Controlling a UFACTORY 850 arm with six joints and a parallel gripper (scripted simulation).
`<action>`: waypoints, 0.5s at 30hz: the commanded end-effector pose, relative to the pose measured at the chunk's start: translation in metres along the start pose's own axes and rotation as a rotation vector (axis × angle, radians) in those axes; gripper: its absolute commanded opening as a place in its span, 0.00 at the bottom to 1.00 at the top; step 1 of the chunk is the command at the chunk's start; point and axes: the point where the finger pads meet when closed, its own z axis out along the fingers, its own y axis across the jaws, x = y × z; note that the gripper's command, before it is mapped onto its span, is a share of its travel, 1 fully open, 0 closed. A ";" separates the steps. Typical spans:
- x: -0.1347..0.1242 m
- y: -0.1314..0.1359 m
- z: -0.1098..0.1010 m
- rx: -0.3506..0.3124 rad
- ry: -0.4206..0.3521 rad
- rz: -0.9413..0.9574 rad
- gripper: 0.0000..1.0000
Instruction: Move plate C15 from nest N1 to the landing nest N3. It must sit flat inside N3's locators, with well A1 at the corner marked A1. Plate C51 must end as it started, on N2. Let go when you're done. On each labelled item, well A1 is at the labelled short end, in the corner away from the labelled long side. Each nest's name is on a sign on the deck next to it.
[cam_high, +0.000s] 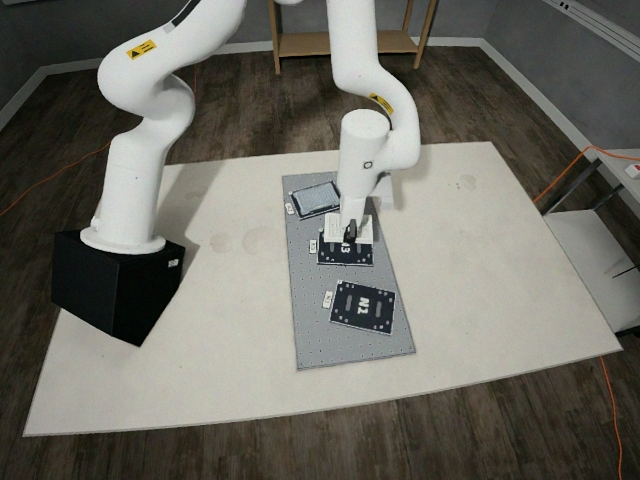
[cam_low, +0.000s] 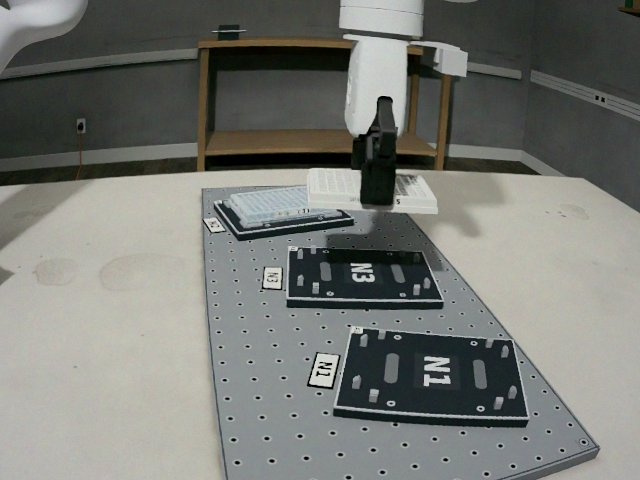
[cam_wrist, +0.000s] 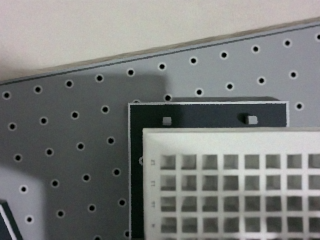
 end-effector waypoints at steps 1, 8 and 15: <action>0.001 0.000 0.002 0.000 0.002 -0.001 0.00; 0.001 0.000 0.014 0.000 0.002 -0.001 0.00; 0.001 0.000 0.026 0.000 0.002 -0.001 0.00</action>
